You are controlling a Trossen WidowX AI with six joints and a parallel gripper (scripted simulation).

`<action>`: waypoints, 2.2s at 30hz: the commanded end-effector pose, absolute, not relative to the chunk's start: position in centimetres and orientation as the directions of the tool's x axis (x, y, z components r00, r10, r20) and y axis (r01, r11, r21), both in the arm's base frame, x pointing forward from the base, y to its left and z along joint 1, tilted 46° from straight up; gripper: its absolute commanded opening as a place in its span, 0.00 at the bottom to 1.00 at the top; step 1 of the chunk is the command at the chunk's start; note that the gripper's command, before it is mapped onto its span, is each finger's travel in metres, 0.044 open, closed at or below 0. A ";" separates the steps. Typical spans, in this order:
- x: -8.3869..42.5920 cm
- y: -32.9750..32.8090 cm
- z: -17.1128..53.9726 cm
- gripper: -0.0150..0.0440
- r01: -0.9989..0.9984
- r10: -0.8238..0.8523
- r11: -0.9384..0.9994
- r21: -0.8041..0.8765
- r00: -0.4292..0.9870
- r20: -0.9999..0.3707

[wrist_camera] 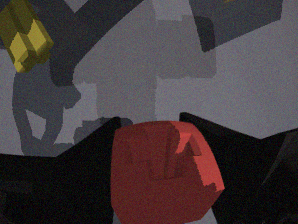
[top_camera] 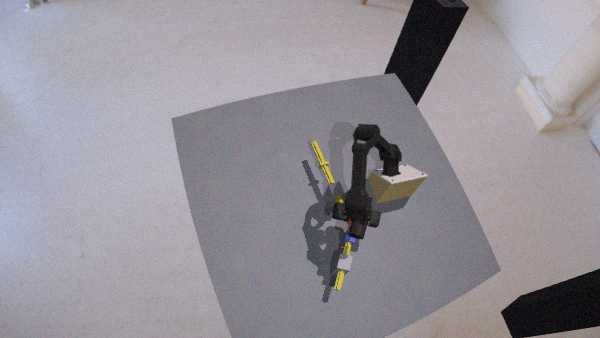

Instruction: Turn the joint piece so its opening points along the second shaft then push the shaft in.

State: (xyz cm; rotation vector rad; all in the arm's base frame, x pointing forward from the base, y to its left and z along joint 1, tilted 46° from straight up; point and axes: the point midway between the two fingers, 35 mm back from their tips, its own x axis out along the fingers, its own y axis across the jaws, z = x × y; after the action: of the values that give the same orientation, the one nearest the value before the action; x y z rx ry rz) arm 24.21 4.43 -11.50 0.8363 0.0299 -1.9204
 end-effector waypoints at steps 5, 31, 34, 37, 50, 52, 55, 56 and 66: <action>24.2 4.4 -11.5 0.56 0.805 -0.786 -0.497 0.323 -0.260 -0.561; 24.2 4.4 -11.5 0.25 0.802 -0.785 -0.500 0.326 -0.261 -0.561; 24.2 4.4 -11.5 0.25 0.802 -0.785 -0.500 0.326 -0.261 -0.561; 24.3 4.3 -11.5 0.25 0.814 -0.782 -0.490 0.312 -0.252 -0.571; 24.9 3.5 -11.6 0.25 0.902 -0.740 -0.385 0.194 -0.176 -0.650; 25.0 3.4 -11.6 0.25 0.913 -0.731 -0.369 0.176 -0.168 -0.661; 25.2 3.2 -11.7 0.25 0.927 -0.718 -0.344 0.149 -0.158 -0.678; 25.2 3.2 -11.7 0.25 0.931 -0.713 -0.336 0.140 -0.154 -0.684; 25.8 2.7 -11.9 0.25 0.967 -0.660 -0.249 0.049 -0.133 -0.739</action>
State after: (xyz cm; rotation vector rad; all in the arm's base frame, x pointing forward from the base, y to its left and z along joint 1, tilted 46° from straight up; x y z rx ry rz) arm 25.57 2.86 -11.81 0.7886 0.4762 -1.7090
